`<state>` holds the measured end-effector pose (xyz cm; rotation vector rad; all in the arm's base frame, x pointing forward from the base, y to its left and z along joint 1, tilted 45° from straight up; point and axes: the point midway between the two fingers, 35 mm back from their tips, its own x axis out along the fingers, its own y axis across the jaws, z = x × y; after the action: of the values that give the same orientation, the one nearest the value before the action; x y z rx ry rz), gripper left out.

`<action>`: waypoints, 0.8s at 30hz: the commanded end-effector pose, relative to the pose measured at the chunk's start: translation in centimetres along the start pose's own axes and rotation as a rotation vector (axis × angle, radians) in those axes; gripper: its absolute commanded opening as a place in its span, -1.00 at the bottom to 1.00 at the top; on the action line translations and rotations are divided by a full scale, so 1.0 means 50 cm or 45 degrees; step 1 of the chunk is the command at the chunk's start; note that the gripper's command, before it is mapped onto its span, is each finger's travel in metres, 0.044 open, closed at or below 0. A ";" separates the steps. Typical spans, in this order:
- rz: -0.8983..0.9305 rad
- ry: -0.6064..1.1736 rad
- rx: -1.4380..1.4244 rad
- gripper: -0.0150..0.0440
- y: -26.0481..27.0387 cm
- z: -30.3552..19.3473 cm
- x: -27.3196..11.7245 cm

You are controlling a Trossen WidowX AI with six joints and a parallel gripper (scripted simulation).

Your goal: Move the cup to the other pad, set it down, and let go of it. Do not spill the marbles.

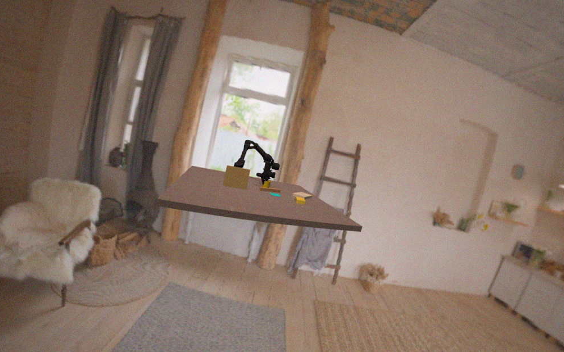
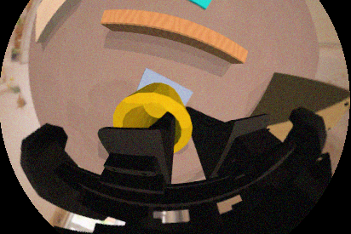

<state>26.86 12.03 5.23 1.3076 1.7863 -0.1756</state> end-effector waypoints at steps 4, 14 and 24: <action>0.000 0.000 -0.001 -0.42 0.000 0.000 0.000; -0.001 -0.002 0.001 -0.49 0.001 0.002 -0.036; 0.000 0.001 0.004 -0.49 -0.003 0.003 -0.105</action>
<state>27.01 8.98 8.04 1.3124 1.7935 -0.1822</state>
